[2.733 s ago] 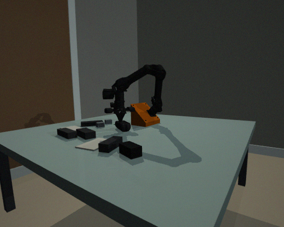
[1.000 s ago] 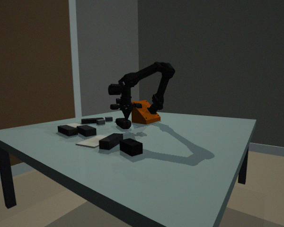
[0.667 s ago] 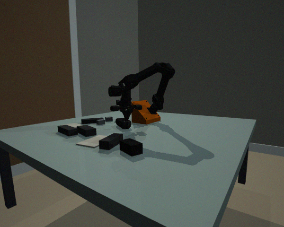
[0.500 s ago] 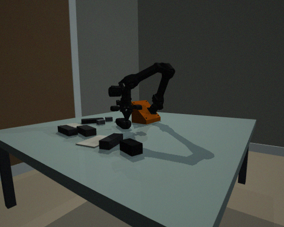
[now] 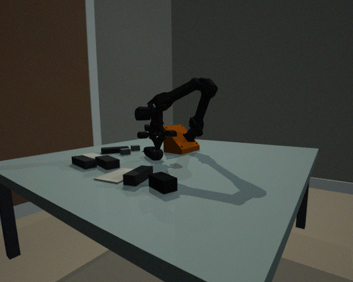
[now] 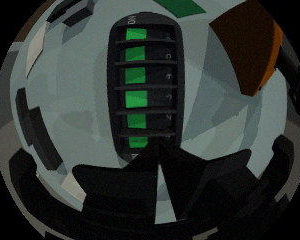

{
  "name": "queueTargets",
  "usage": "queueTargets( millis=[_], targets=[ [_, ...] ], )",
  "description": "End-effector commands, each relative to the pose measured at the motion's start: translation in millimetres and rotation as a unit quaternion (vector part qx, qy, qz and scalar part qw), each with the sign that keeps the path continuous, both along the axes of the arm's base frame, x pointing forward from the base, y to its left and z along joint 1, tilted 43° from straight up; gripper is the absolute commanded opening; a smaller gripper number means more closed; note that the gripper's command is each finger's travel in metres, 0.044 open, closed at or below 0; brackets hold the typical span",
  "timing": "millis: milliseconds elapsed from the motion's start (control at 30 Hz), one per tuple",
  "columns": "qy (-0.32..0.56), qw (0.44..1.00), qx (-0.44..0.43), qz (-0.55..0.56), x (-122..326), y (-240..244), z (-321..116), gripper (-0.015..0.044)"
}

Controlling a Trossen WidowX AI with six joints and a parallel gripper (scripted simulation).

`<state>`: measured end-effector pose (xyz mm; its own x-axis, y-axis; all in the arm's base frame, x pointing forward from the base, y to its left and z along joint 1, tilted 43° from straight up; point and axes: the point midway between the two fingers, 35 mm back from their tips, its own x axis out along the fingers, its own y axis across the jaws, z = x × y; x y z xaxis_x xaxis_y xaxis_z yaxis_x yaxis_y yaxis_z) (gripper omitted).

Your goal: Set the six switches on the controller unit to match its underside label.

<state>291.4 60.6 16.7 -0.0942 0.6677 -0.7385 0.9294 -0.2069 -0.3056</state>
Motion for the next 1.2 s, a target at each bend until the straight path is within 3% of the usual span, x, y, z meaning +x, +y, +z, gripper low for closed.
queueTargets(
  millis=[0, 267, 433, 633, 800, 1167],
  targets=[
    [0.004, 1.0, 0.002, -0.002, -1.1, 0.9, -0.5, 0.0],
    [0.0, 1.0, 0.0, 0.0, 0.2, -1.6, 1.6, 0.0],
    [0.004, 1.0, 0.001, -0.002, 3.4, -29.3, 32.2, 0.0],
    [0.004, 1.0, 0.001, -0.002, 3.2, -31.0, 30.9, 0.0],
    [0.004, 1.0, 0.0, -0.002, -4.4, -68.5, 2.9, 0.0],
    [0.004, 1.0, 0.0, -0.002, -4.9, -70.1, 1.7, 0.0]
  ],
)
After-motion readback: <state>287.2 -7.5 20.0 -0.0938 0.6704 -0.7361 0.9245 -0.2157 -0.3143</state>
